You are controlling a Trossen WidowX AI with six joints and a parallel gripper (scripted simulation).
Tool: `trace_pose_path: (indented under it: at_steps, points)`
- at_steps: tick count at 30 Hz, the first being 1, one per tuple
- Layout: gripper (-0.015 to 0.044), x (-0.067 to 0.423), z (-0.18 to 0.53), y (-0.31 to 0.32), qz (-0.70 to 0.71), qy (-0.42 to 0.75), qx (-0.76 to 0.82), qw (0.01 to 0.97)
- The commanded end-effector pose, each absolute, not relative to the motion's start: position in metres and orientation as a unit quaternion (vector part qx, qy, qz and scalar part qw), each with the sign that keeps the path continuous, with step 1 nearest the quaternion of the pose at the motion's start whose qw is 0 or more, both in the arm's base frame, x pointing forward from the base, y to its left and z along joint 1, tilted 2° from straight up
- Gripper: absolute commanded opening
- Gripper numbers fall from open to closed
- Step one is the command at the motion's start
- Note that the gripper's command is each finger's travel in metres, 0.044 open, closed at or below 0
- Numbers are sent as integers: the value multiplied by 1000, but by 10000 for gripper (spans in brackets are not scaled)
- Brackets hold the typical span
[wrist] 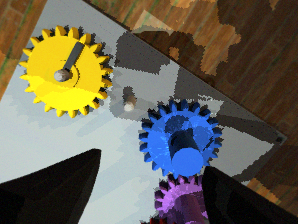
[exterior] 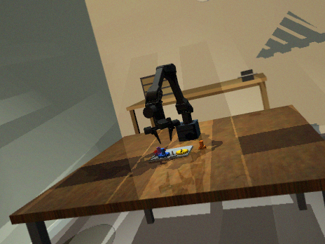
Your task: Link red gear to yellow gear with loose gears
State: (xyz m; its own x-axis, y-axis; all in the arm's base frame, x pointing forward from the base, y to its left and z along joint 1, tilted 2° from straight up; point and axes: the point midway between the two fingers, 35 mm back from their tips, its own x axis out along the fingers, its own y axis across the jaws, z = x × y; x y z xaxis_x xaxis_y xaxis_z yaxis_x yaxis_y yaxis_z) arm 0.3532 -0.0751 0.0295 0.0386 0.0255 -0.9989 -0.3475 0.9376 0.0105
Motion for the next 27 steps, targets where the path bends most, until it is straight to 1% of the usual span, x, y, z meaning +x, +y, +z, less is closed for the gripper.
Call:
trace_pose_path:
  at_steps: [1, 4, 5, 8, 17, 27]
  points:
    - [350, 351, 32, -29, 50, 690, -32, 722]
    - [429, 346, 32, 3, -19, 691, 41, 721]
    - [440, 344, 33, 14, -42, 690, 66, 720]
    - [440, 335, 33, 44, -107, 683, 136, 710]
    - [440, 308, 33, 94, -236, 650, 273, 669]
    - [440, 306, 33, 100, -252, 644, 291, 662]
